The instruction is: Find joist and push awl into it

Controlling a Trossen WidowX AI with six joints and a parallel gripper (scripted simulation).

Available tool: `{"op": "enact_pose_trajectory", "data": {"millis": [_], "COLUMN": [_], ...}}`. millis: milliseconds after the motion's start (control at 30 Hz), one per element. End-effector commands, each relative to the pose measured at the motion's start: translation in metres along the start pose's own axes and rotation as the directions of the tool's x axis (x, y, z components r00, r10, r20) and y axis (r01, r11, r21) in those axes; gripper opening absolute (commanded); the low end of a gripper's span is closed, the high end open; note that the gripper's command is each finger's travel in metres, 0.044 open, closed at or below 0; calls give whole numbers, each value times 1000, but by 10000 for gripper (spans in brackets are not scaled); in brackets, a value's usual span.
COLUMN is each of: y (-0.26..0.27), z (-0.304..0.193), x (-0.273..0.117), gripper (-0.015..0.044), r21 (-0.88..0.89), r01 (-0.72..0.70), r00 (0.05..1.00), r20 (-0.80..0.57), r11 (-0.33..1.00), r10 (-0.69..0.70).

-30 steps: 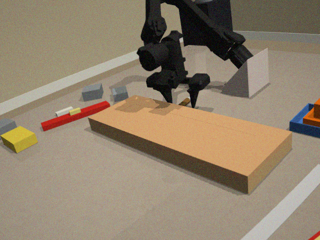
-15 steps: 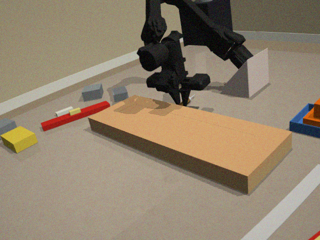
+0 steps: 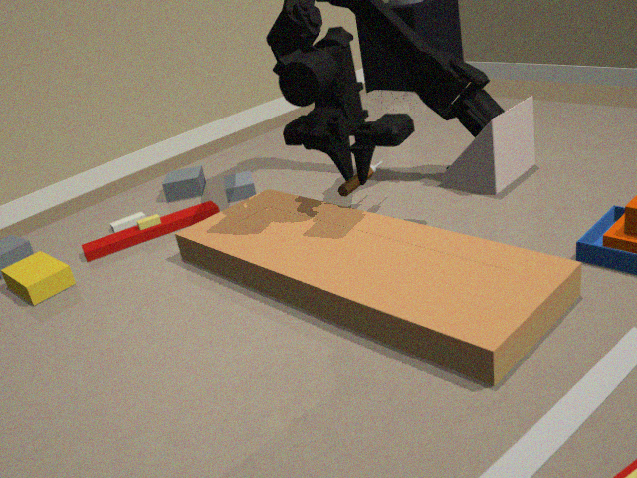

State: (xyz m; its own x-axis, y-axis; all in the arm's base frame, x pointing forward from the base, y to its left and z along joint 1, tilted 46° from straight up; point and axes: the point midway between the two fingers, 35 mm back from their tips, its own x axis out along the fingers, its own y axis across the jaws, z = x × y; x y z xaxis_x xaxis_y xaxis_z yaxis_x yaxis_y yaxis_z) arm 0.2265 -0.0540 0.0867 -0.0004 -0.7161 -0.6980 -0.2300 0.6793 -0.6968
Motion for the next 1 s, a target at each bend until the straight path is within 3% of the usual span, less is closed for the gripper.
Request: {"op": "enact_pose_trajectory", "data": {"millis": [0,267,467,967], "y": [1,0,2,52], "z": [-1,-11,-9,20], "x": [-23,-69,-66,-61], "gripper": [0,0,0,0], "r21": [5,7,-16,-358], "r01": [-6,7,-6,-396], "r00": [1000,1000,1000,913], "r20": [2,-5,-5,-57], "r11": [1000,1000,1000,845], "r10": [6,-7,6,404]}}
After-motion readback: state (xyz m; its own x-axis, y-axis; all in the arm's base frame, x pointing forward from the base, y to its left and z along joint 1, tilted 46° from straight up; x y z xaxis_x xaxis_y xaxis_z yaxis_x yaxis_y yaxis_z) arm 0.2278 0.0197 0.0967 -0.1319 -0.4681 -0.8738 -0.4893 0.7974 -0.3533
